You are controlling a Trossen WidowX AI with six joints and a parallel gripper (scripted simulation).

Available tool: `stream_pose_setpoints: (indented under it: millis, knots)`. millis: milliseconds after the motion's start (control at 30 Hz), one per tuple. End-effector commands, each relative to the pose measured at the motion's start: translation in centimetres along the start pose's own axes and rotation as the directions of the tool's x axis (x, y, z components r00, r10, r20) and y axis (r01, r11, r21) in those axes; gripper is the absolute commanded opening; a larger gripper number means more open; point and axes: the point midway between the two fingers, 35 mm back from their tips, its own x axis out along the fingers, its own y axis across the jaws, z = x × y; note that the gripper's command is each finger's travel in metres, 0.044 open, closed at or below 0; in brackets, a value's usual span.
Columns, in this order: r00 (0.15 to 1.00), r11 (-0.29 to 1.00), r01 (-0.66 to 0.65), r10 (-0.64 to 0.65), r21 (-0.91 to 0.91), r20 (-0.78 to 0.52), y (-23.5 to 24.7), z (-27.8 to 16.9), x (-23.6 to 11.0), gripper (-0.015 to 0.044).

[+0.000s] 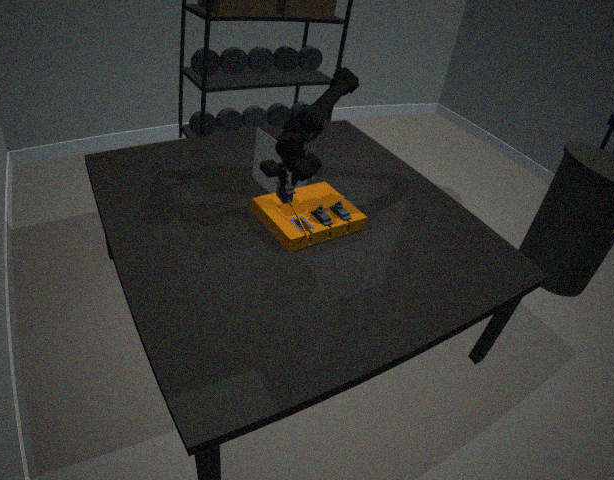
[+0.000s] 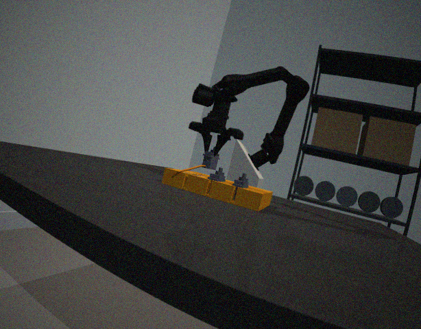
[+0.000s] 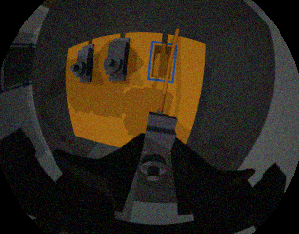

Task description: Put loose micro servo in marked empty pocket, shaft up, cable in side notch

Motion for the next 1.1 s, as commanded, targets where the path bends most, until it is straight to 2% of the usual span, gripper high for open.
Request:
stream_pose_setpoints:
  millis: [0,833,1067]
  knots:
    - [1.0,1.0,0.003,-0.003,0.004,0.012,0.2,0.5,-0.3,0.0]
    - [1.0,1.0,0.002,-0.002,-0.001,0.016,0.9,9.8,-0.5,0.0]
    - [1.0,0.998,0.003,-0.001,-0.064,0.017,1.1,11.1,-0.5,0.0]
